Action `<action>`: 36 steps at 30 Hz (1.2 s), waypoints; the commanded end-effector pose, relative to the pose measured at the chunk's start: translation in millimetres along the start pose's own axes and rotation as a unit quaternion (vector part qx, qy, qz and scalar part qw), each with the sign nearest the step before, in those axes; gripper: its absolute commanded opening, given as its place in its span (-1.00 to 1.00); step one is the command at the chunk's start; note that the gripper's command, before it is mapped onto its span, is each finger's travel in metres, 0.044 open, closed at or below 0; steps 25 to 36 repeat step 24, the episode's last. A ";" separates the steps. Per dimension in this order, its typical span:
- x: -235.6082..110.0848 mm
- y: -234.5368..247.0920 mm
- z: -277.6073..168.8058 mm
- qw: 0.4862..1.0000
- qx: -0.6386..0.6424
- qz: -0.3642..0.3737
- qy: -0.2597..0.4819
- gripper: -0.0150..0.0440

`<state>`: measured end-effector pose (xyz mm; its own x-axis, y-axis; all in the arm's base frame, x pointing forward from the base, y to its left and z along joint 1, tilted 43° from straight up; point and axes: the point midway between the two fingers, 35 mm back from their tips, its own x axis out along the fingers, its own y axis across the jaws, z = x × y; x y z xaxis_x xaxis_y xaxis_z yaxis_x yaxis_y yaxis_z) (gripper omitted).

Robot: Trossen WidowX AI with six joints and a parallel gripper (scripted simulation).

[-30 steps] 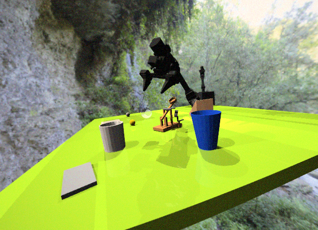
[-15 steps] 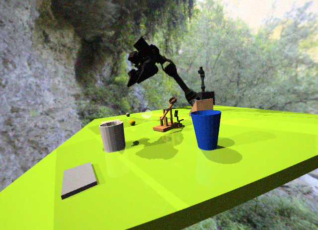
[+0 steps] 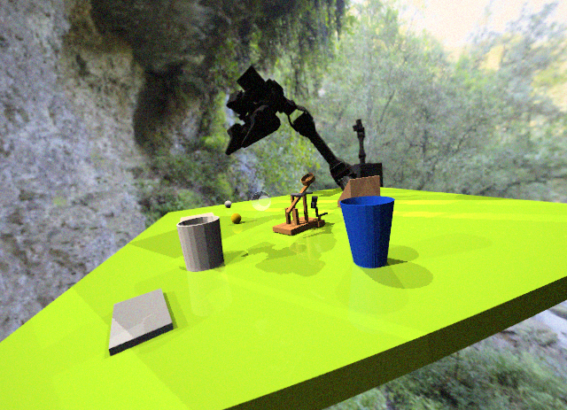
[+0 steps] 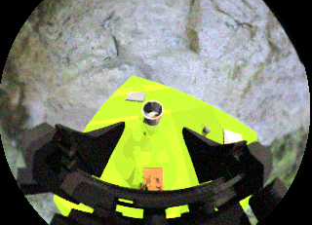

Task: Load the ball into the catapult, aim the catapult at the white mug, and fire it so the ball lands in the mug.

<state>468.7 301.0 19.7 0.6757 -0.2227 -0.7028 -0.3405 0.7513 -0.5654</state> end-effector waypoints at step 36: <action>-0.9 2.5 -0.9 1.000 -0.001 0.003 0.000 1.00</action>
